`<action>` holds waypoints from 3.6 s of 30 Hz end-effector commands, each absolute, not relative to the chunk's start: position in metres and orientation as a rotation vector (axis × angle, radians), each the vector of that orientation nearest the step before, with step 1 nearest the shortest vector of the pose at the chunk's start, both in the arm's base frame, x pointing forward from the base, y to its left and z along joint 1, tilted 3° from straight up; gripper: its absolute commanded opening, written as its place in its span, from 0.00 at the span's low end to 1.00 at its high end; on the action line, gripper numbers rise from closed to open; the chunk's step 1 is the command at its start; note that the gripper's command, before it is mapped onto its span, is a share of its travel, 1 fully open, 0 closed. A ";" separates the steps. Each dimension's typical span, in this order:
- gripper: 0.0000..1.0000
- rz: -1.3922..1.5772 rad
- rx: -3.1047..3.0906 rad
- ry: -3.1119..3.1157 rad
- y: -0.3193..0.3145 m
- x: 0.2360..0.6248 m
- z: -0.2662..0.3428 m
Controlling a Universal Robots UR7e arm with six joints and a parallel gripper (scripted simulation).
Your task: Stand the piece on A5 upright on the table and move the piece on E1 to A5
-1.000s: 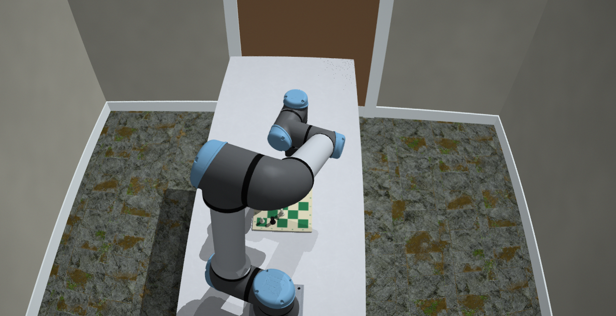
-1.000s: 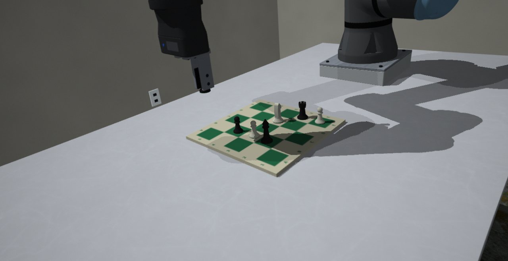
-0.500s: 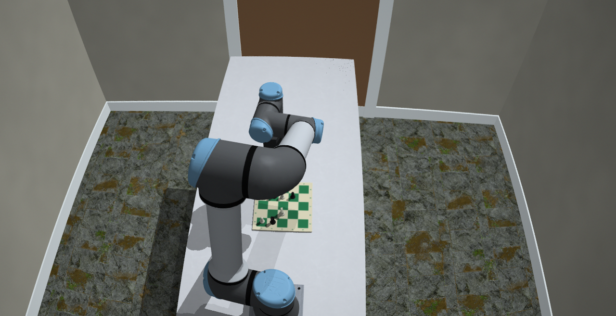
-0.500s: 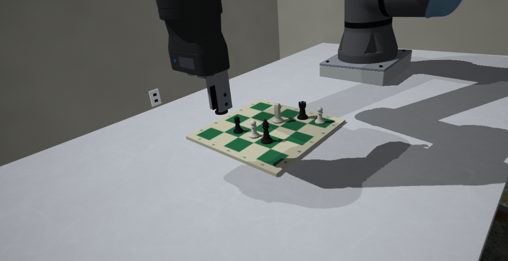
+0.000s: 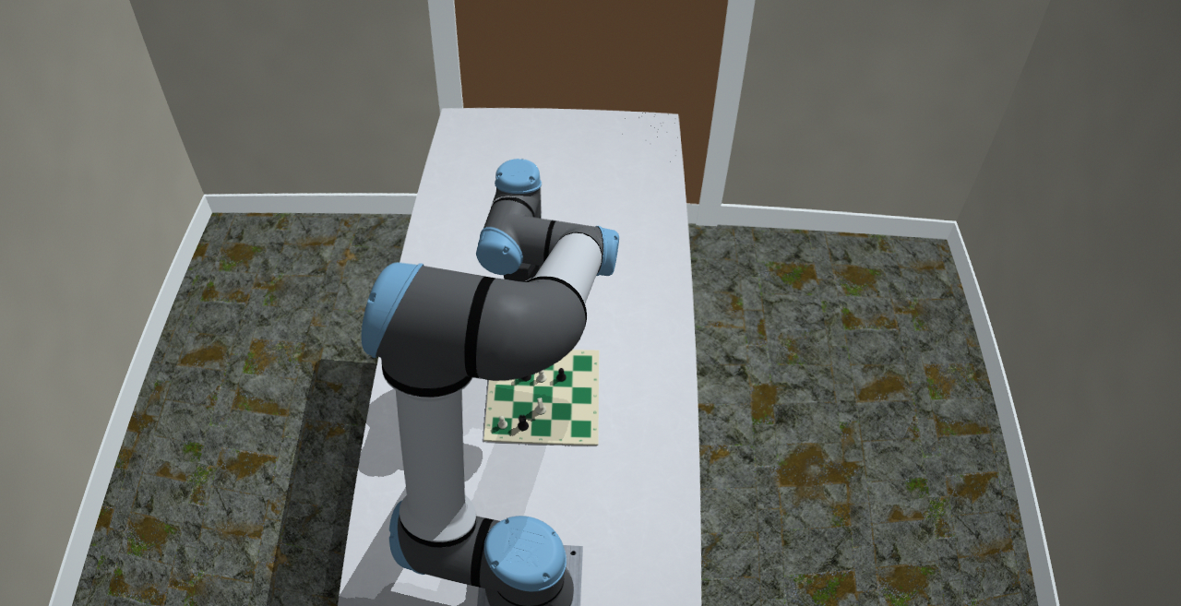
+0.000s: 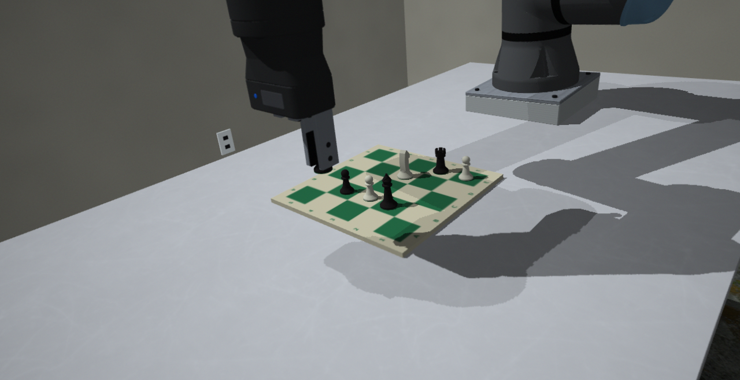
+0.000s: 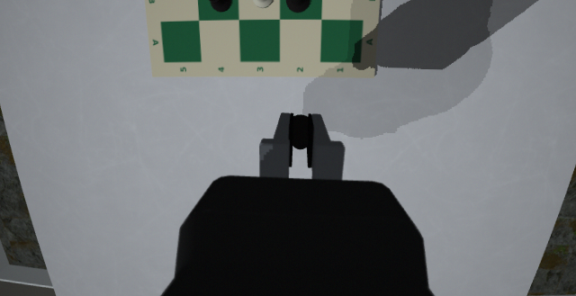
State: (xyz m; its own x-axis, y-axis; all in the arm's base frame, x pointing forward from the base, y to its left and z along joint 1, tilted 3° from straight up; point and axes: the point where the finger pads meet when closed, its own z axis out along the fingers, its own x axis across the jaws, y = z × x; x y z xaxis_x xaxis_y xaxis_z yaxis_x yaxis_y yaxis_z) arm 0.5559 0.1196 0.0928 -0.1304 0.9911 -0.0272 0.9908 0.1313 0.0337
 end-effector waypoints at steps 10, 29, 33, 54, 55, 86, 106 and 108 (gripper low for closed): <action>0.00 0.012 2.043 2.330 0.118 0.559 0.045; 0.00 0.012 2.043 2.330 0.117 0.561 0.003; 0.00 0.012 2.043 2.330 0.117 0.561 0.003; 0.00 0.012 2.043 2.330 0.117 0.561 0.003; 0.00 0.012 2.043 2.330 0.117 0.561 0.003; 0.00 0.012 2.043 2.330 0.117 0.561 0.000; 0.00 0.012 2.043 2.330 0.117 0.561 0.000; 0.00 0.012 2.043 2.330 0.117 0.561 0.000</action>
State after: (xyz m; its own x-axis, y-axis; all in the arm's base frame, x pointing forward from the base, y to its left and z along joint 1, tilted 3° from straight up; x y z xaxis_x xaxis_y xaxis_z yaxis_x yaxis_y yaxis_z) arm 0.5603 0.1172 -0.0008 -0.1303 0.9911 -0.0271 0.9908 0.1312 0.0326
